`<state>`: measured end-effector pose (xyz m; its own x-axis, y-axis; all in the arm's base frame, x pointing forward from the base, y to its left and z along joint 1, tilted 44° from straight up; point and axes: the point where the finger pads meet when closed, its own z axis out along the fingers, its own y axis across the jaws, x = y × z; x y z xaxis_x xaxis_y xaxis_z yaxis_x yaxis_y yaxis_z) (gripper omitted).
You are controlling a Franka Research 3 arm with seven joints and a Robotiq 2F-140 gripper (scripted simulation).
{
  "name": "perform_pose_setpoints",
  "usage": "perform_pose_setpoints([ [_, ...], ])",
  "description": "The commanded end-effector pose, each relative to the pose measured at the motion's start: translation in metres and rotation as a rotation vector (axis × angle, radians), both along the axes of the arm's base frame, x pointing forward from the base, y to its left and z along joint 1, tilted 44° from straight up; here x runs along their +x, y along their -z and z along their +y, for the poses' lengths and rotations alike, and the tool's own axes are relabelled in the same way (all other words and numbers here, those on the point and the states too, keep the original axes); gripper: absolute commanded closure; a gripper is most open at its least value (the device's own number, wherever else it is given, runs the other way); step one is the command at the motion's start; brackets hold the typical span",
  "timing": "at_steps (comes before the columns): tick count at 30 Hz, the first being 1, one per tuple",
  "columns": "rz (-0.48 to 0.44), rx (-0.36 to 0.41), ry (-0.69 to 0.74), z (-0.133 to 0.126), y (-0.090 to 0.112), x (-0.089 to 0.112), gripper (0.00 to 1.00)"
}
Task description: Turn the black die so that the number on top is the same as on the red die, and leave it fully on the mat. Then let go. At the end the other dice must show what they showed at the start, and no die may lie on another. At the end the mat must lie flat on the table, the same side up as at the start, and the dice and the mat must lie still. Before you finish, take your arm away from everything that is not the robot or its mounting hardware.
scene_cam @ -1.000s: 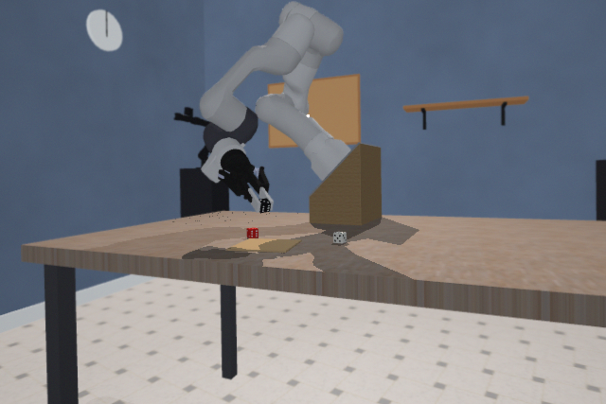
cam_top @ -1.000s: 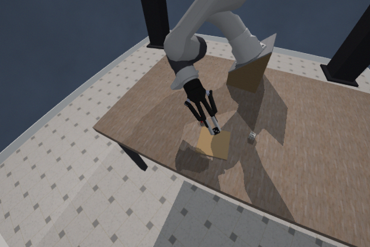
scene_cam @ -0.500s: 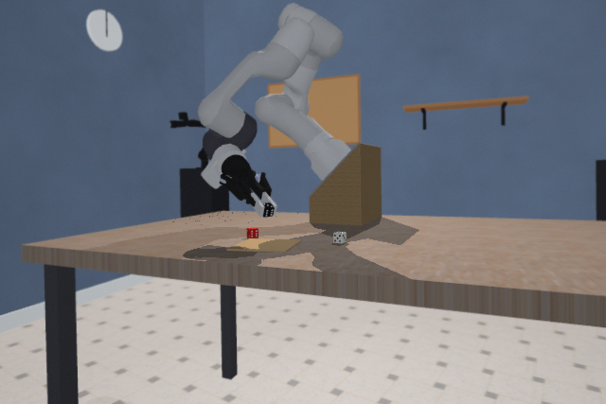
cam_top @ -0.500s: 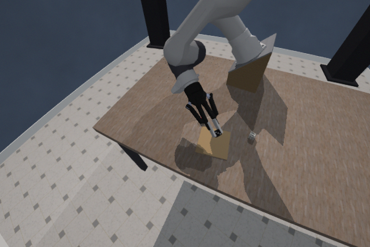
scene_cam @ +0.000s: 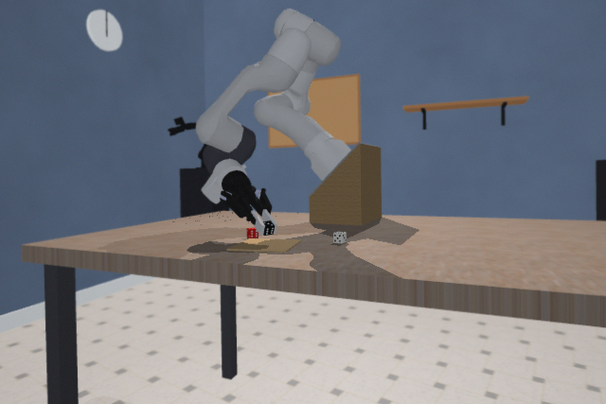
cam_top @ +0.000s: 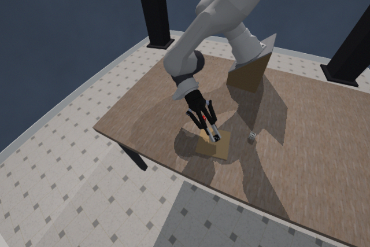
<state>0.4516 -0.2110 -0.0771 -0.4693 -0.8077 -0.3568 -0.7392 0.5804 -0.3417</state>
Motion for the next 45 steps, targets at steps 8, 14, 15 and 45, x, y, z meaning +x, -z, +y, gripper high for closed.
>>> perform_pose_setpoints([
  [8,-0.011,-0.008,-0.028,-0.0057,0.0079,0.0007,0.87],
  [14,-0.011,-0.008,-0.028,-0.0057,0.0079,0.0007,0.87],
  [15,-0.011,-0.008,-0.028,-0.0057,0.0079,0.0007,0.87],
  [45,-0.011,-0.008,-0.028,-0.0057,0.0079,0.0007,0.87],
])
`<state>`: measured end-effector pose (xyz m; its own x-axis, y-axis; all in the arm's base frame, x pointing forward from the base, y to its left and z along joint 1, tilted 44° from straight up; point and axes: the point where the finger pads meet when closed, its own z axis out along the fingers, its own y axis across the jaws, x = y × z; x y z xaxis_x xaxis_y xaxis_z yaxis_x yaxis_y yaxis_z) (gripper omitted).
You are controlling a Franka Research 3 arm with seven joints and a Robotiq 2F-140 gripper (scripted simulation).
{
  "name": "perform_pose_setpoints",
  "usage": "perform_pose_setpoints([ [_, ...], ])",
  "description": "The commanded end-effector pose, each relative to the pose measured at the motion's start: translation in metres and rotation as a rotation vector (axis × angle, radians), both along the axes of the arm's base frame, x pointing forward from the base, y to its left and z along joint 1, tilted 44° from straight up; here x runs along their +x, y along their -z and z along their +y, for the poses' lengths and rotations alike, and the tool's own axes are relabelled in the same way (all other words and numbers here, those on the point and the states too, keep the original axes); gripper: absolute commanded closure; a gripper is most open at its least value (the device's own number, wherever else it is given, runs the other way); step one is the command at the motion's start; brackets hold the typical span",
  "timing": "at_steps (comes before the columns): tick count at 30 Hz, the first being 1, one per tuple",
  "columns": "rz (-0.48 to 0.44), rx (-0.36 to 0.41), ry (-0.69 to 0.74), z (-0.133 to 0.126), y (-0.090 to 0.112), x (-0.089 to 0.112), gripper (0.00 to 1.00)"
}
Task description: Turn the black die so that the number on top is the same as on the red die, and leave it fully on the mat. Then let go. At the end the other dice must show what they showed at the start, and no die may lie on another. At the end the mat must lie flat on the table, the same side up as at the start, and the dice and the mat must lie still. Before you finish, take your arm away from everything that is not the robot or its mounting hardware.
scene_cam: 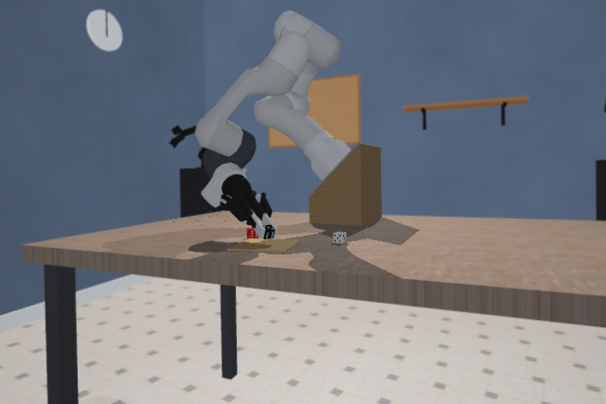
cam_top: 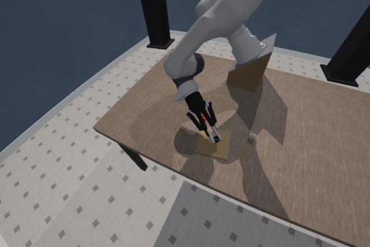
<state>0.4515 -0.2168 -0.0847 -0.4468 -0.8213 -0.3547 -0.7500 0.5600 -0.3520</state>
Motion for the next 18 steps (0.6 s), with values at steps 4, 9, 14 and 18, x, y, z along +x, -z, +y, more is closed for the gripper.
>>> perform_pose_setpoints([
  [4,-0.003,0.000,-0.004,-0.0003,0.0007,0.0007,0.87],
  [9,-0.003,0.000,-0.004,-0.0019,0.0025,0.0003,0.87],
  [14,-0.003,0.000,-0.004,-0.0034,0.0041,-0.0001,0.87],
  [18,-0.003,0.000,-0.004,-0.0053,0.0061,-0.0005,0.87],
])
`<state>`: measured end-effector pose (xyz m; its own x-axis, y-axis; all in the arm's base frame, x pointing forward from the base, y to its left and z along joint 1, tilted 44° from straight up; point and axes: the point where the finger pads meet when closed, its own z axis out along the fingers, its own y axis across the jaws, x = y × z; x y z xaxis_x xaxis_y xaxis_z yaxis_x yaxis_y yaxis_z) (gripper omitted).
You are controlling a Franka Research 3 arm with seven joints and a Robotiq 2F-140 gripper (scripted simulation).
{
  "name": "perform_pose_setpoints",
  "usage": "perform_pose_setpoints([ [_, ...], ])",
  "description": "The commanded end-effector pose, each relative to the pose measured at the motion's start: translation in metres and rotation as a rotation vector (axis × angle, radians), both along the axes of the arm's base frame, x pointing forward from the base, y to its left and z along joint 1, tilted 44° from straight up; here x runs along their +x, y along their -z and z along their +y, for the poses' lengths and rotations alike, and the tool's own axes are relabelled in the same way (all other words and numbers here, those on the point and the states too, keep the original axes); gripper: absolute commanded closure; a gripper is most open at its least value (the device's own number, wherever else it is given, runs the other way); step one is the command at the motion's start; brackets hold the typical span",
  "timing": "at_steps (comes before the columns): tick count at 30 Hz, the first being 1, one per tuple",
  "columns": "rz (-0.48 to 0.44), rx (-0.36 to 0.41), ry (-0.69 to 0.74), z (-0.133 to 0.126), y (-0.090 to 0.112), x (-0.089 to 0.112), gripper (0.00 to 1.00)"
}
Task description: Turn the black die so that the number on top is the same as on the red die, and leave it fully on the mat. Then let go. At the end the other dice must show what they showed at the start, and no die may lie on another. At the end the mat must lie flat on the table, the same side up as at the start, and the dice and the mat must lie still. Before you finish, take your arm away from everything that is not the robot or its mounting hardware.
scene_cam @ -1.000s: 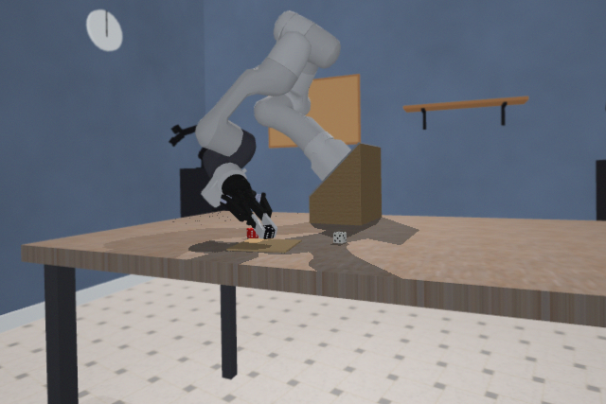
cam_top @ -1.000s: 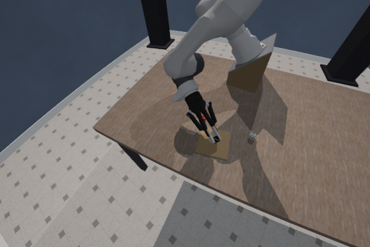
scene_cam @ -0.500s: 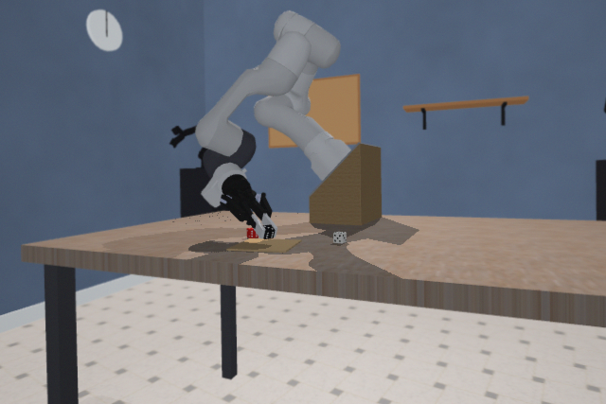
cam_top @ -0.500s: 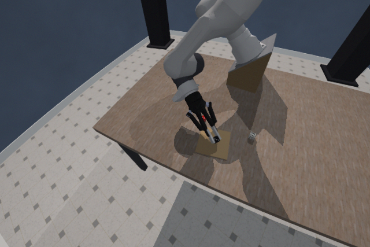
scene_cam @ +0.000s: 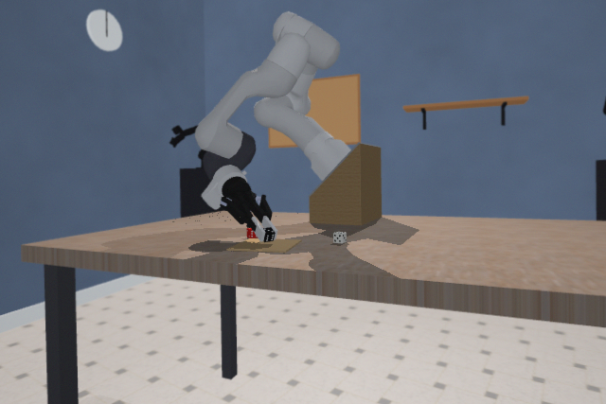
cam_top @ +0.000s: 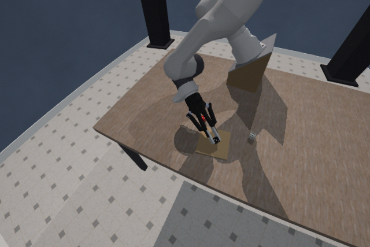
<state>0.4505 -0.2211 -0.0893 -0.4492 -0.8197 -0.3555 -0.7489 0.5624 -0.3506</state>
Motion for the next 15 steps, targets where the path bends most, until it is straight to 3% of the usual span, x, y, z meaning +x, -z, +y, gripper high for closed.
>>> perform_pose_setpoints([
  [1,-0.004,-0.002,-0.006,-0.0014,0.0018,0.0004,0.87],
  [15,-0.004,-0.002,-0.006,-0.0026,0.0031,0.0001,0.87],
])
